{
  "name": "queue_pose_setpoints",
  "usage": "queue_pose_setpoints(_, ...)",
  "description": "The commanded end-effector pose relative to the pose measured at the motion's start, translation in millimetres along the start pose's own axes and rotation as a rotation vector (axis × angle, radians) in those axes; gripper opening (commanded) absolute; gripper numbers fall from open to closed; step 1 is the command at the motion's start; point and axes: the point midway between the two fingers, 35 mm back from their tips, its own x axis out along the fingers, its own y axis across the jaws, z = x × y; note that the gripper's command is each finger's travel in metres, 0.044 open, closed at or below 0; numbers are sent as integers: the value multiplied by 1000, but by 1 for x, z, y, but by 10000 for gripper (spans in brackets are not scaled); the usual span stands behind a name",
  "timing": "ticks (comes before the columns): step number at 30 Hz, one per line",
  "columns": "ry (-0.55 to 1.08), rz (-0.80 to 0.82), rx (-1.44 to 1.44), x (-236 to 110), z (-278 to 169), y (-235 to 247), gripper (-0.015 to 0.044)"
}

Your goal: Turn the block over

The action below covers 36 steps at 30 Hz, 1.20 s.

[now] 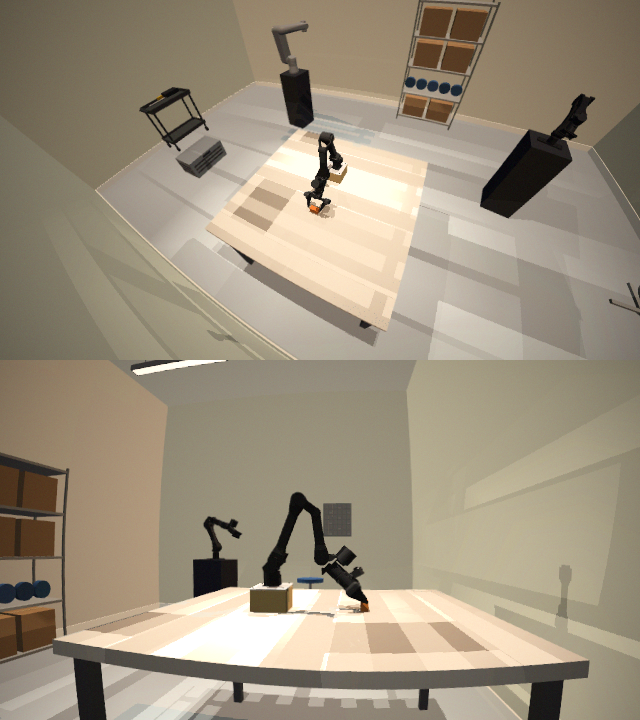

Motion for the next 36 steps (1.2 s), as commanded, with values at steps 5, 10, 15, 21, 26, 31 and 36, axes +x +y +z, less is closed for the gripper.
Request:
queue_pose_setpoints(5, 228, -7, 4, -56, 22, 0, 440)
queue_pose_setpoints(10, 228, -7, 4, -56, 22, 0, 440)
queue_pose_setpoints(15, 234, -7, 4, -55, 23, 0, 440)
queue_pose_setpoints(21, 412, -5, 5, -44, 40, 0, 440)
queue_pose_setpoints(26, 580, -5, 6, -40, 54, 0, 440)
queue_pose_setpoints(31, 748, -5, 7, -44, 67, -1, 440)
queue_pose_setpoints(36, 798, -6, 7, -46, 70, -1, 440)
